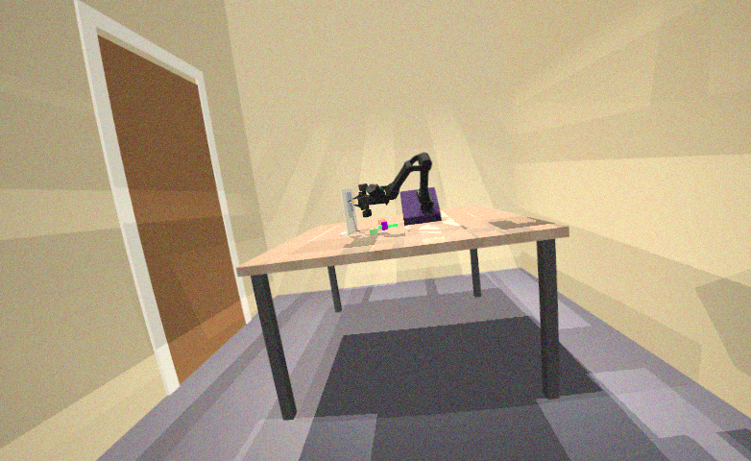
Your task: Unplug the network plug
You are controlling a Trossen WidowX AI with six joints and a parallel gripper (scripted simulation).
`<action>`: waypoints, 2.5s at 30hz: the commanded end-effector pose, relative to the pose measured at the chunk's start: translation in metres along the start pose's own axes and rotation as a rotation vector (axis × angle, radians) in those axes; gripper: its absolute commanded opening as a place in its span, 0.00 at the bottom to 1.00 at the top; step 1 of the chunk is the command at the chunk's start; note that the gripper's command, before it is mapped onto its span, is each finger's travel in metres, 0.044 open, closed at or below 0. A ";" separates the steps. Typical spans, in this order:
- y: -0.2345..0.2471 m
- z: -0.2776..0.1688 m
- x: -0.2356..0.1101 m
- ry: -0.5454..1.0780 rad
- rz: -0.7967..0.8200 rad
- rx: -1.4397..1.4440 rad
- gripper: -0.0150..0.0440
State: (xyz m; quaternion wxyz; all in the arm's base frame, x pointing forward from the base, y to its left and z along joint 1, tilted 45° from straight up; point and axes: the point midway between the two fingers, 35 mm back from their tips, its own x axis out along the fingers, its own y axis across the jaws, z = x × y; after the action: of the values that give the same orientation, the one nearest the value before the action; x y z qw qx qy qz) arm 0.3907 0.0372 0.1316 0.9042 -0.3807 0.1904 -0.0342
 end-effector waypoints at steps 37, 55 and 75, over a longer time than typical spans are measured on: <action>-0.001 0.004 0.011 -0.006 -0.002 0.000 0.25; -0.001 0.000 0.002 -0.005 -0.002 0.000 0.25; -0.001 -0.002 -0.008 -0.005 -0.001 0.000 0.25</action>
State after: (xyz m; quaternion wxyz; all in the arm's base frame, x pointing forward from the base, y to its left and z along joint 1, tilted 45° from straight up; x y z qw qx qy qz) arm 0.3865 0.0365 0.1366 0.9057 -0.3804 0.1839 -0.0352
